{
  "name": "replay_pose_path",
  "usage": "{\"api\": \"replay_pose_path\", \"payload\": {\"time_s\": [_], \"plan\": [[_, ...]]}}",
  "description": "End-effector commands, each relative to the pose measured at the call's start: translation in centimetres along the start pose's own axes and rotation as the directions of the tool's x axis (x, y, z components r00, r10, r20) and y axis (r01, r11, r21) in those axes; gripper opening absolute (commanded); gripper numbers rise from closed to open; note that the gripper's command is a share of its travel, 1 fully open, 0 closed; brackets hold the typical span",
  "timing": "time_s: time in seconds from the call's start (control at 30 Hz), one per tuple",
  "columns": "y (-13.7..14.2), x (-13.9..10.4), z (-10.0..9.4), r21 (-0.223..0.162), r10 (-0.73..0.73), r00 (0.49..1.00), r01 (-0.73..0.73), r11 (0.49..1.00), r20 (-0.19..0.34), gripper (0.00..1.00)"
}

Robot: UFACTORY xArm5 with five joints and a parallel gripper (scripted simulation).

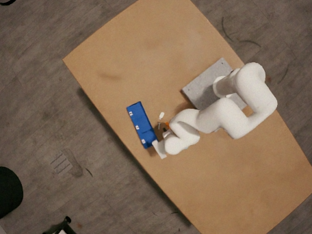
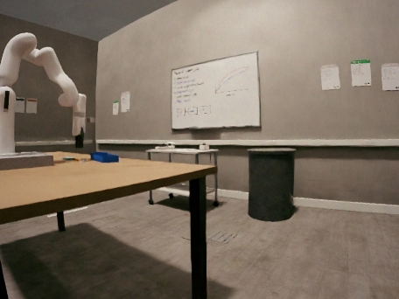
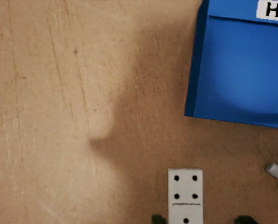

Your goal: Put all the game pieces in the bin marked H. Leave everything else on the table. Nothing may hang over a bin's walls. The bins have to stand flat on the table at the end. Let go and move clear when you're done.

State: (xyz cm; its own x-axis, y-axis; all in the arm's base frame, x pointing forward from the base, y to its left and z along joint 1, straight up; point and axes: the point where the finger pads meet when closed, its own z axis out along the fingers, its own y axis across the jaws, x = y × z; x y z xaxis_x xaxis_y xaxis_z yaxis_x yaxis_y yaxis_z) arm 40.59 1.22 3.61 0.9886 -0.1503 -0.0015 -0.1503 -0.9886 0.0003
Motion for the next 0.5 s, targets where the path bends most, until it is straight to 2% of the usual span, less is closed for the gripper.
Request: {"api": "replay_pose_path", "payload": {"time_s": [0.0, 0.47], "plan": [[0.14, 0.16, -0.1, 0.001, 0.0, 1.0, 0.0, 1.0, -0.003, 0.42], [0.28, 0.21, -0.1, 0.001, 0.0, 1.0, 0.0, 1.0, -0.003, 0.42]]}}
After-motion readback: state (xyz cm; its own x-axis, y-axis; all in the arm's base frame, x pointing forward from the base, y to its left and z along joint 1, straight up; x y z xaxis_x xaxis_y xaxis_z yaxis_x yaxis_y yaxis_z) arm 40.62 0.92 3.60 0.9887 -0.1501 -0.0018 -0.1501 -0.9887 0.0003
